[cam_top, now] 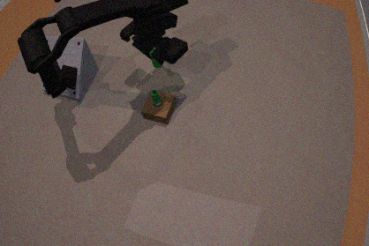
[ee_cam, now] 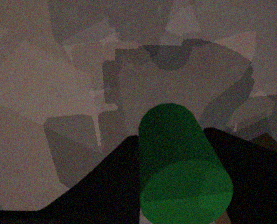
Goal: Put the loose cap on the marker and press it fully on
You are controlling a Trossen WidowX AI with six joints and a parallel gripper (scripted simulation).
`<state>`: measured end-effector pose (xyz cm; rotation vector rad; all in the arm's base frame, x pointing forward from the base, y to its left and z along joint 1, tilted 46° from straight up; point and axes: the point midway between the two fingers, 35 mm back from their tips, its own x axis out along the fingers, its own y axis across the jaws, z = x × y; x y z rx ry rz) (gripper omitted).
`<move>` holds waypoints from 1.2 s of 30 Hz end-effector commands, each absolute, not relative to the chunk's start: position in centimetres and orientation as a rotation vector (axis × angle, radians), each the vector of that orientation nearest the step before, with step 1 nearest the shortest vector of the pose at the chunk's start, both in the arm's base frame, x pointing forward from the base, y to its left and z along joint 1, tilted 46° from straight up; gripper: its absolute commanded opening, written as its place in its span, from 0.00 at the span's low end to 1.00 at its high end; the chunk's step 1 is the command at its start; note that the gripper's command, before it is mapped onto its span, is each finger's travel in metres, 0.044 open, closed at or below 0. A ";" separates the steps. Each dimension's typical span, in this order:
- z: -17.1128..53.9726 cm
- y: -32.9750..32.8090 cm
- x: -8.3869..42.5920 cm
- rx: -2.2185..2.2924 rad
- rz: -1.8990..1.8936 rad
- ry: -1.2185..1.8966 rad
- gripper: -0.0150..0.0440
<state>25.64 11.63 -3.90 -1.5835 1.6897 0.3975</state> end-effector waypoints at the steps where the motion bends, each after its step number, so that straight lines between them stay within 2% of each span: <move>1: -3.1 11.5 25.9 -1.573 0.395 1.698 0.25; 23: 6.6 8.2 29.1 -1.575 0.391 1.700 0.25; 36: 6.3 7.5 29.2 -1.576 0.391 1.701 0.25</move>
